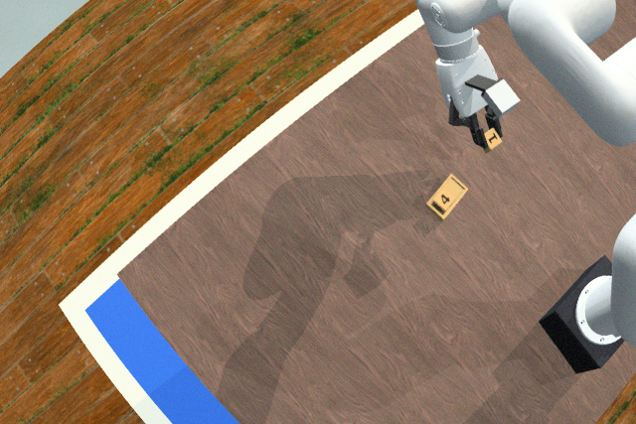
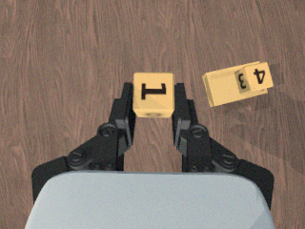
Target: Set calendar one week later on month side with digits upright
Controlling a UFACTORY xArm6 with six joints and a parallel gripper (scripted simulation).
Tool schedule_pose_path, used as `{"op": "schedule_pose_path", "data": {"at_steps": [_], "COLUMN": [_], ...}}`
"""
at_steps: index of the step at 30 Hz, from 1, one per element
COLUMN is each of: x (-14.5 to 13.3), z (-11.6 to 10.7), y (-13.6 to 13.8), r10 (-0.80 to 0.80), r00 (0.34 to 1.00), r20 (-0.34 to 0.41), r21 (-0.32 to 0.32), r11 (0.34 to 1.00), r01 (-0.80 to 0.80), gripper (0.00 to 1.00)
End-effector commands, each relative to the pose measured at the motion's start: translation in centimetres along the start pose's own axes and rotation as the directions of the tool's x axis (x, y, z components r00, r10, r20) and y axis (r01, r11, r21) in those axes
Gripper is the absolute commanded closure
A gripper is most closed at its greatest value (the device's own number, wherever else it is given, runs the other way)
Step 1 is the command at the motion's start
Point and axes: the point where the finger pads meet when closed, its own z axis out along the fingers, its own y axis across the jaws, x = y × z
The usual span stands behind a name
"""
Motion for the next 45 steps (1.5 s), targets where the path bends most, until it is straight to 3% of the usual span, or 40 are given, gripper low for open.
{"op": "schedule_pose_path", "data": {"at_steps": [1,5,45], "x": [-0.1,-0.2,-1.7], "z": [-0.2,-0.2,1.1], "y": [0.0,0.0,0.0], "r10": [0.000,0.000,0.000], "r00": [0.997,0.990,0.990], "r20": [-0.077,-0.142,-0.142], "r21": [0.000,0.000,0.000], "r11": [1.000,1.000,1.000], "r01": [0.000,0.000,0.000], "gripper": [0.73,0.73,0.73]}}
